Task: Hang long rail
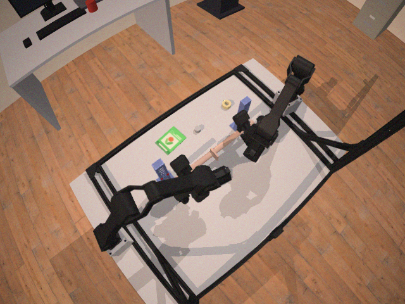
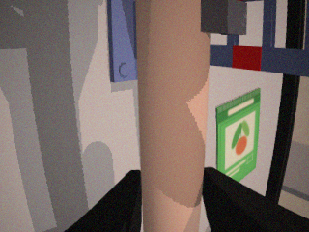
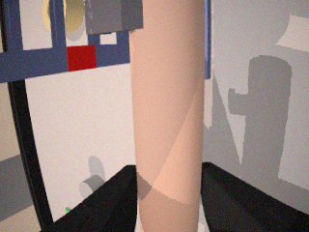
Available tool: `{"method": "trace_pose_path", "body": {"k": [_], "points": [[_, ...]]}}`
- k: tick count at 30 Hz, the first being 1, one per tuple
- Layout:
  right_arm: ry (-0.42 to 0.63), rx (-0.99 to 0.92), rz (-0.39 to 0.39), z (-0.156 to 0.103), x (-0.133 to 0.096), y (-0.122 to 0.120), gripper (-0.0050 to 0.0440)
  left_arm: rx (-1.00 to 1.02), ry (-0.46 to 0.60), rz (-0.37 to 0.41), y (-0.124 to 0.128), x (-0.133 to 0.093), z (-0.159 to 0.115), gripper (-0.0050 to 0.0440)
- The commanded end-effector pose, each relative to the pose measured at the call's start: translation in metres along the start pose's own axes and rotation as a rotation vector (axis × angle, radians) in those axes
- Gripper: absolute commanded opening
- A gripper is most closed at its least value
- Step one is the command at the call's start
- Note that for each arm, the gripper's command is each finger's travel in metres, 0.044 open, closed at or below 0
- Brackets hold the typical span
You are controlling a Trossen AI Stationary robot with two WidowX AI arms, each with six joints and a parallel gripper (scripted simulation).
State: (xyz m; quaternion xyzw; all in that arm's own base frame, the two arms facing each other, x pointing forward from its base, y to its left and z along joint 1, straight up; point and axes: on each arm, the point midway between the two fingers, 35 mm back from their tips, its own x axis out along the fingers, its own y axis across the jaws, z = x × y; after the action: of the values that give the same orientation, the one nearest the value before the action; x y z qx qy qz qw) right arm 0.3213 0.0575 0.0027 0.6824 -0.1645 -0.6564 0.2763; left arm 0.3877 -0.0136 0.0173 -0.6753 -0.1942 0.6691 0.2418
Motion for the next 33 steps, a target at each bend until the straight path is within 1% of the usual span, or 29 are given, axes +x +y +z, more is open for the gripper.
{"method": "trace_pose_path", "body": {"k": [1, 25, 33], "points": [[0.003, 0.000, 0.002, -0.0002, 0.0015, 0.0048, 0.0000, 0.001, 0.001, -0.010, -0.0060, 0.0025, 0.0004, 0.0000], [0.003, 0.000, 0.002, -0.0003, 0.0049, 0.0052, 0.0000, 0.001, 0.001, -0.010, -0.0063, 0.0061, 0.0003, 0.0000], [0.003, 0.000, 0.002, -0.0005, 0.0080, 0.0093, 0.0000, 0.001, 0.001, -0.010, -0.0103, 0.0091, 0.0002, 0.0000]]}}
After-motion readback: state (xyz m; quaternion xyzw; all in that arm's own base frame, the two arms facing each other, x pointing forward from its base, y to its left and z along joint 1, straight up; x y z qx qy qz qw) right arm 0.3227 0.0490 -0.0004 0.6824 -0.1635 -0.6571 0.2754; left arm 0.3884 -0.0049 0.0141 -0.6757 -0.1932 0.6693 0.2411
